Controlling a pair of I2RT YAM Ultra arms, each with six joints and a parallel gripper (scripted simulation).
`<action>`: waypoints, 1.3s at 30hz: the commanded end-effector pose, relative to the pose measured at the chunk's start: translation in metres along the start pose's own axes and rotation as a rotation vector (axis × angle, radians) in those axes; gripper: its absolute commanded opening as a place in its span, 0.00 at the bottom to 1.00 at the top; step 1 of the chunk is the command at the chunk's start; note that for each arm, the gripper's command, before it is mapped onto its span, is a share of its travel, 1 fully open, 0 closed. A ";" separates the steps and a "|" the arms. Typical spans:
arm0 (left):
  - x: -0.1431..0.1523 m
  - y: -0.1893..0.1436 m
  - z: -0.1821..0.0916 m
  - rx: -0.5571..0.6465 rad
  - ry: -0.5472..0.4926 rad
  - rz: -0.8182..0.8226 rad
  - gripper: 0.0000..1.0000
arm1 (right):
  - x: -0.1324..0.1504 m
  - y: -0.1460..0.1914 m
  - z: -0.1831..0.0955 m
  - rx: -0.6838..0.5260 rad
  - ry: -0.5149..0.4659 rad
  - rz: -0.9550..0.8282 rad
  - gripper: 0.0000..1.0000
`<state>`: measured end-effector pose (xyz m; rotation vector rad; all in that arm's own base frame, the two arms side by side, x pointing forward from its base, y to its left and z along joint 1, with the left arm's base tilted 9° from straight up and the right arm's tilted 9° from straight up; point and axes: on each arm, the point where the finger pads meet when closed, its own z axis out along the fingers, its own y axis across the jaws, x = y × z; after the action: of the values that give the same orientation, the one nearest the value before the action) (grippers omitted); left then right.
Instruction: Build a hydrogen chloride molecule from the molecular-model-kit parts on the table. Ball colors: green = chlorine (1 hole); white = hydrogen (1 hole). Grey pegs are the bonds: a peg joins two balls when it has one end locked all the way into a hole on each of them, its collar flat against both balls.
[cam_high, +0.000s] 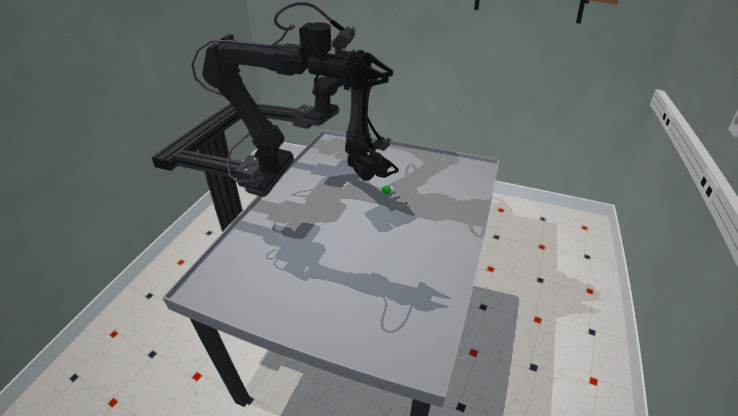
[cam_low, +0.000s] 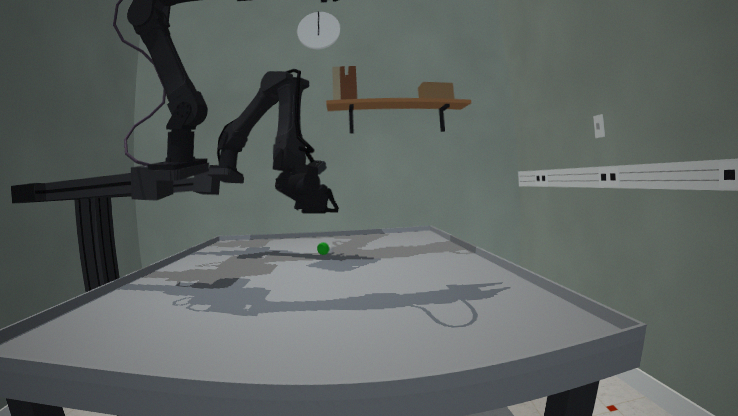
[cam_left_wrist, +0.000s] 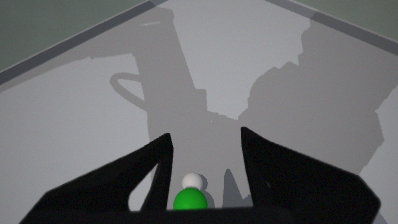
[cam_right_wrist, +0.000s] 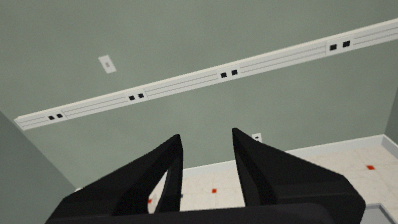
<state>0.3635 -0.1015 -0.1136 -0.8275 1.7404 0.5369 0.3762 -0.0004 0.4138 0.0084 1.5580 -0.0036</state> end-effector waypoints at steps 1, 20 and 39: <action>-0.004 0.004 0.002 -0.001 0.056 0.058 0.49 | -0.025 0.006 0.000 -0.021 -0.060 -0.011 0.36; -0.084 -0.043 0.015 0.076 0.274 0.019 0.49 | -0.018 0.007 -0.003 -0.024 -0.050 -0.011 0.36; -0.212 -0.070 0.020 0.307 0.363 0.010 0.49 | 0.001 0.008 0.006 -0.029 -0.001 -0.013 0.36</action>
<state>0.4607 -0.0783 0.0601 -0.8013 2.0686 0.1678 0.3787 0.0001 0.4109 0.0047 1.5637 -0.0021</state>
